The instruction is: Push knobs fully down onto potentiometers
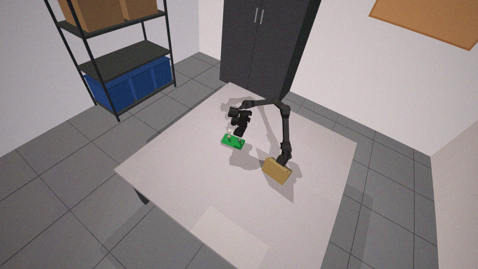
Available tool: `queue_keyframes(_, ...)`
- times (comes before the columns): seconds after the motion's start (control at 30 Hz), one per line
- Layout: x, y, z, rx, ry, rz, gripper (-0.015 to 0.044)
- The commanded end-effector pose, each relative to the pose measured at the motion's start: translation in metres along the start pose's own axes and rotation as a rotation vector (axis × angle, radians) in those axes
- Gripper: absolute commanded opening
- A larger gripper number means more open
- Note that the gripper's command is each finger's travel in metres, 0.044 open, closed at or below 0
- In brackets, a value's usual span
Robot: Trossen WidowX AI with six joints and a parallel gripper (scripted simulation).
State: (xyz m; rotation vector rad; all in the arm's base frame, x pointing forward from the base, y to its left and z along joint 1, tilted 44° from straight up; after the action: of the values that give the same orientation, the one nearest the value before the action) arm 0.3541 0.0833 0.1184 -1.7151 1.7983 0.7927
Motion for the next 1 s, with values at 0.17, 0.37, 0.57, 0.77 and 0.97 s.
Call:
queue_keyframes(0.17,0.0021,-0.0001,-0.0001,-0.002,0.002,-0.003,0.0)
queue_keyframes(0.37,0.0037,-0.0001,-0.0001,-0.002,0.003,-0.003,0.0)
queue_keyframes(0.57,0.0034,-0.0001,-0.0001,-0.002,0.002,-0.003,0.0)
queue_keyframes(0.77,0.0034,-0.0001,-0.0001,-0.002,0.002,-0.003,0.0)
queue_keyframes(0.97,0.0042,-0.0001,-0.0001,-0.002,0.003,-0.003,0.0)
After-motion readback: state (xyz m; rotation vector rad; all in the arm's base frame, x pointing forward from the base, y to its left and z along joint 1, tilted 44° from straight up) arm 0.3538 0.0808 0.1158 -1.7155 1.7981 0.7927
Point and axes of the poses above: the point midway between the two fingers, 35 mm back from their tips, its own x axis out along the fingers, its own z axis across the jaws, y = z × x, the point moved 10 cm from there along -x, back along the fingers, and after that the axes turned 13 degrees about x, right-handed, at the moved point
